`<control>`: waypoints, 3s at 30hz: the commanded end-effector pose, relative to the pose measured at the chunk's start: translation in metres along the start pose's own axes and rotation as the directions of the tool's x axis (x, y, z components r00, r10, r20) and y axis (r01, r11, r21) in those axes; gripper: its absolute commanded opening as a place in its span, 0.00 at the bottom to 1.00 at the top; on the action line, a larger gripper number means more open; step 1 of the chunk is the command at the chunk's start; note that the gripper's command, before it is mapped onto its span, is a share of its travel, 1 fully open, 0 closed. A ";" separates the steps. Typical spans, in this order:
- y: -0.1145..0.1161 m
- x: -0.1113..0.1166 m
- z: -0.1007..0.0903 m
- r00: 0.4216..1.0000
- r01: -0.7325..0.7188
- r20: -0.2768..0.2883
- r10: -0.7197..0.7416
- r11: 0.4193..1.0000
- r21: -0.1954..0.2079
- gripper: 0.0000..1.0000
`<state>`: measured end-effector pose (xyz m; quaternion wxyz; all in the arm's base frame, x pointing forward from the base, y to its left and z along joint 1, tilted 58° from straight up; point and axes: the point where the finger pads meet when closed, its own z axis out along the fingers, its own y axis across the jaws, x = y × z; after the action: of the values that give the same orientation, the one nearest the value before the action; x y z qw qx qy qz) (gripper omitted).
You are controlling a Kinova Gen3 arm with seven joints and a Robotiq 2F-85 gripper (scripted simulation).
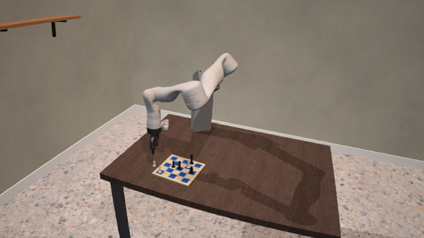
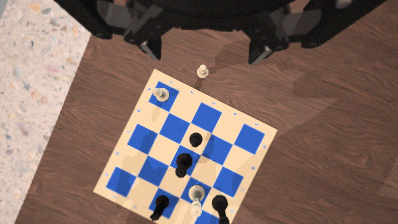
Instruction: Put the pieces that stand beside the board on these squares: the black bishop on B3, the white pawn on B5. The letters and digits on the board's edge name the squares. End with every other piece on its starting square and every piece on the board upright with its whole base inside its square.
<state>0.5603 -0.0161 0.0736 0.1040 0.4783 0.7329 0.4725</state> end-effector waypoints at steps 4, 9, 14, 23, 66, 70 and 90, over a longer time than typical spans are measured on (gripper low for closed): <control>0.000 -0.003 -0.001 0.999 -0.034 0.003 0.034 0.999 -0.001 1.00; 0.000 -0.004 -0.001 0.998 -0.058 0.004 0.058 0.998 -0.002 1.00; 0.000 -0.005 -0.001 0.997 -0.075 0.004 0.075 0.997 -0.002 1.00; 0.000 -0.005 -0.001 0.997 -0.082 0.004 0.082 0.997 -0.003 1.00; 0.000 -0.005 -0.001 0.997 -0.083 0.004 0.083 0.997 -0.003 0.34; 0.000 -0.005 0.001 0.997 -0.083 0.004 0.083 0.997 -0.002 0.34; 0.000 -0.006 0.018 0.997 -0.083 0.004 0.083 0.997 -0.002 0.34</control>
<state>0.5742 -0.0104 0.0638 0.0868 0.5091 0.7113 0.4768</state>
